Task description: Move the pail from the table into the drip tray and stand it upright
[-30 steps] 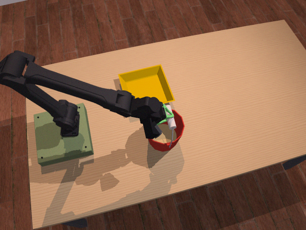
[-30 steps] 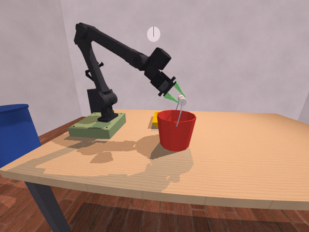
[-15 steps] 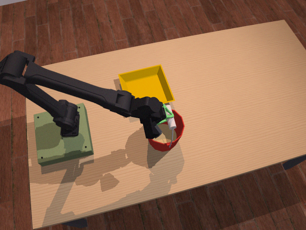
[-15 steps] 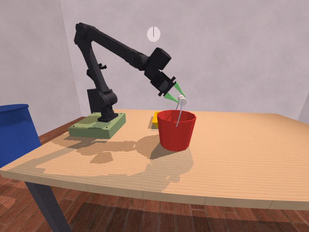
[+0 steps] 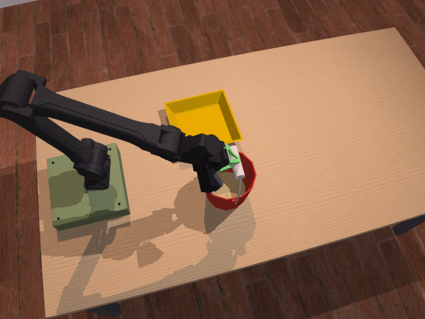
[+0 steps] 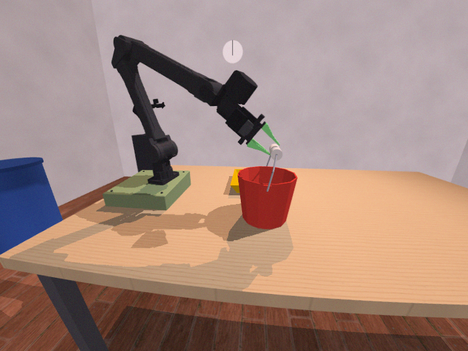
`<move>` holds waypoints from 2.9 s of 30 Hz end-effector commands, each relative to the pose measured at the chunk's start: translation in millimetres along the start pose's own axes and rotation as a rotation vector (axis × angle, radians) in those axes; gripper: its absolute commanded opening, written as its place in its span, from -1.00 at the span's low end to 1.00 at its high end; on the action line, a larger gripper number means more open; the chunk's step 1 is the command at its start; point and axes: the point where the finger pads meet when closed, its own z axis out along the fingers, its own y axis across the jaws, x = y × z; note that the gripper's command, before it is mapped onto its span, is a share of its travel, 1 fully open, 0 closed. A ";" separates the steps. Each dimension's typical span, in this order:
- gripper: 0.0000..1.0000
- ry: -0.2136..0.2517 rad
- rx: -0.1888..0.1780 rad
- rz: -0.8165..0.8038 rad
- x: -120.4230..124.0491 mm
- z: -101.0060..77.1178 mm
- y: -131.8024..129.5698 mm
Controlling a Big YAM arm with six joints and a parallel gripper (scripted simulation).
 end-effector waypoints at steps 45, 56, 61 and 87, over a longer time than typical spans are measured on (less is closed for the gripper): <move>-0.23 -0.004 -0.025 -0.019 -0.3 -8.1 7.7; -0.58 -0.012 -0.047 -0.018 -4.6 -7.2 23.3; -0.58 -0.012 -0.047 -0.018 -4.6 -7.2 23.3; -0.58 -0.012 -0.047 -0.018 -4.6 -7.2 23.3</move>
